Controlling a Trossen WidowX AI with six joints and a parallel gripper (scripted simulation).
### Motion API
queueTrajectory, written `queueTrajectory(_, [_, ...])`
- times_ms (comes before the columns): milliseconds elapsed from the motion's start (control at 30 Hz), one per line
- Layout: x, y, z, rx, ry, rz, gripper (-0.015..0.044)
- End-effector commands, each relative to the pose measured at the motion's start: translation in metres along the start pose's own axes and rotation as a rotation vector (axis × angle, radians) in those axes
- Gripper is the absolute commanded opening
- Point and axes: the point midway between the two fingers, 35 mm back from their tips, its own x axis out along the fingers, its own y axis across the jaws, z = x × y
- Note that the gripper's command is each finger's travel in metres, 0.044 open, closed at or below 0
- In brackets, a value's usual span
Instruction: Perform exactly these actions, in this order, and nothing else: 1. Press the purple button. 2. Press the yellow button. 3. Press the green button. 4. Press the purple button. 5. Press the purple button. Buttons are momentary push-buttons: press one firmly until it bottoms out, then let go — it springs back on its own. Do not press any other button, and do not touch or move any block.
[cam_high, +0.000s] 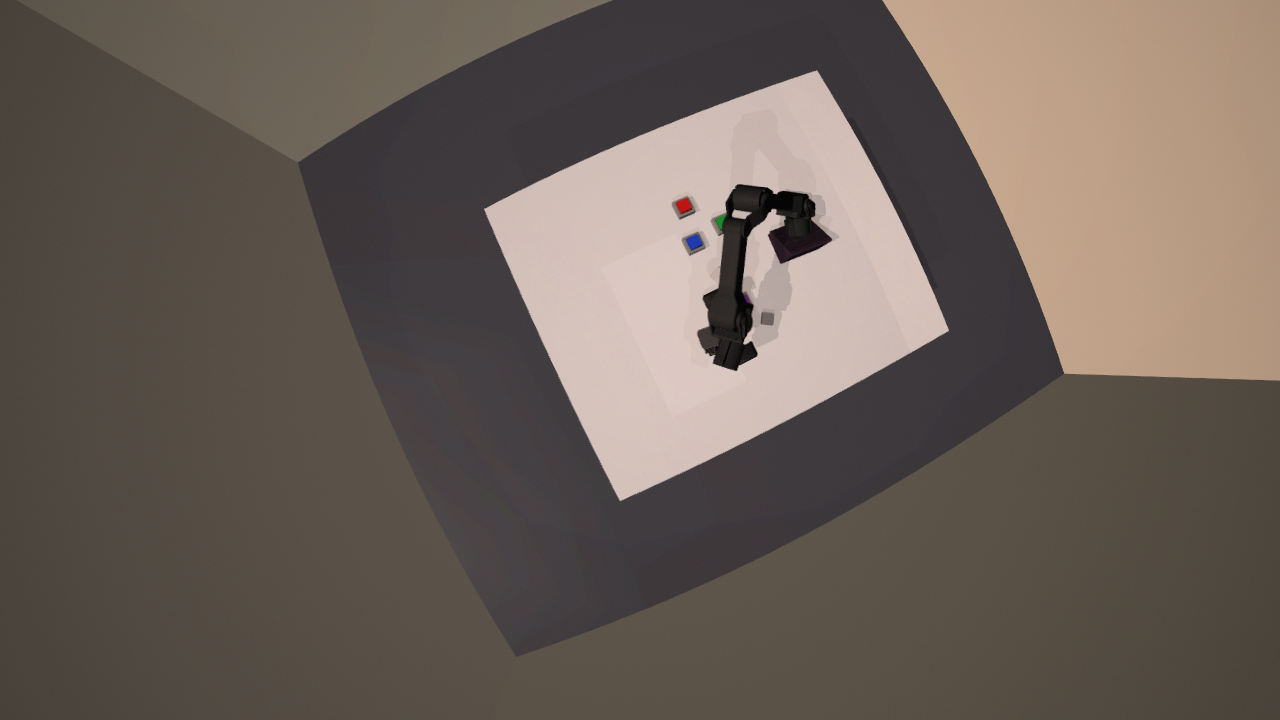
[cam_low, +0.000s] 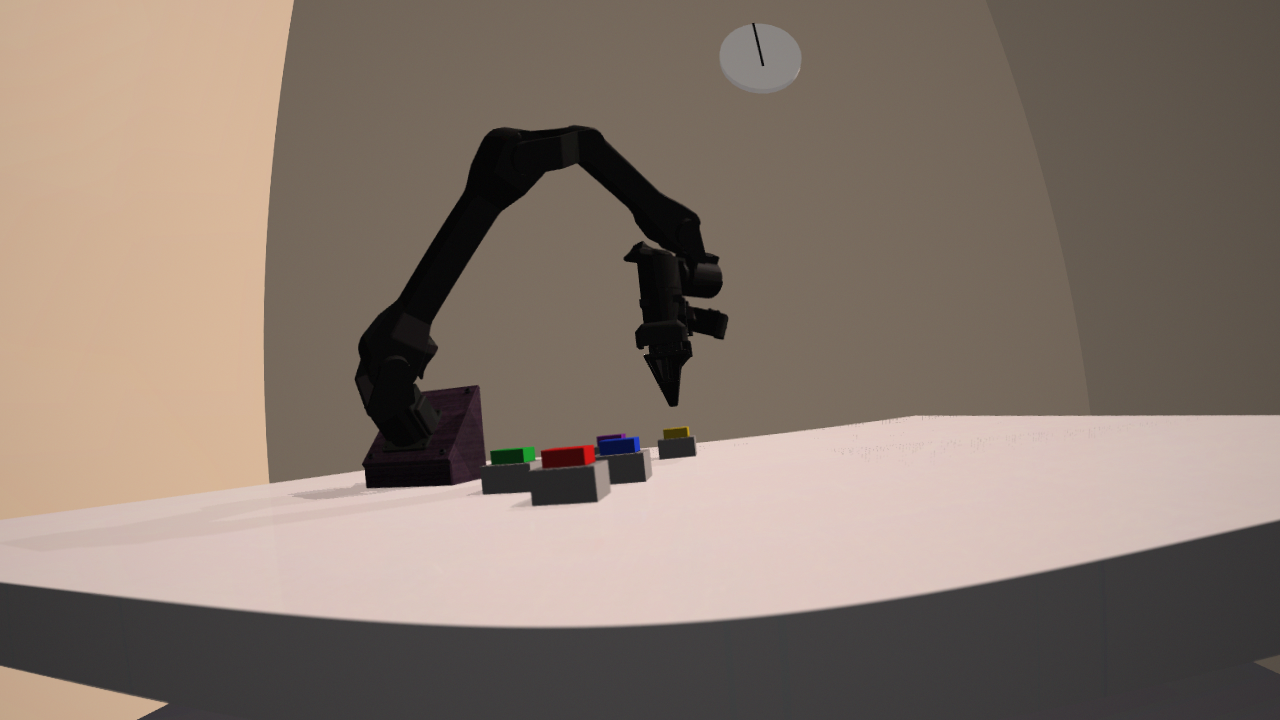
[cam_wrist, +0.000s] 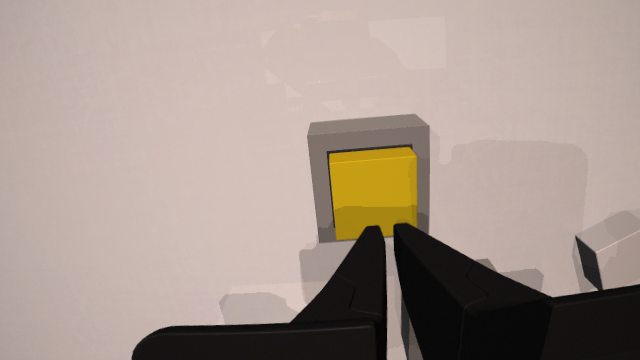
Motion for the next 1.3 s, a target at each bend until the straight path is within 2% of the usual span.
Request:
queueTrajectory(0, [-0.027,0.001,0.001,0.005,0.003,0.005,0.0020])
queueTrajectory(100, [-0.056,0.000,0.000,0.005,0.004,0.006,0.0020])
queueTrajectory(267, [-0.061,-0.009,-0.001,0.004,0.004,0.006,0.0020])
queueTrajectory(567, [-0.082,-0.131,-0.033,0.000,0.006,0.004,0.0020])
queueTrajectory(967, [-0.061,-0.251,-0.126,-0.004,0.012,-0.009,0.0020])
queueTrajectory(1200, [-0.056,-0.255,-0.133,-0.004,0.013,-0.009,0.0020])
queueTrajectory(1267, [-0.040,-0.255,-0.131,-0.004,0.012,-0.006,0.0020])
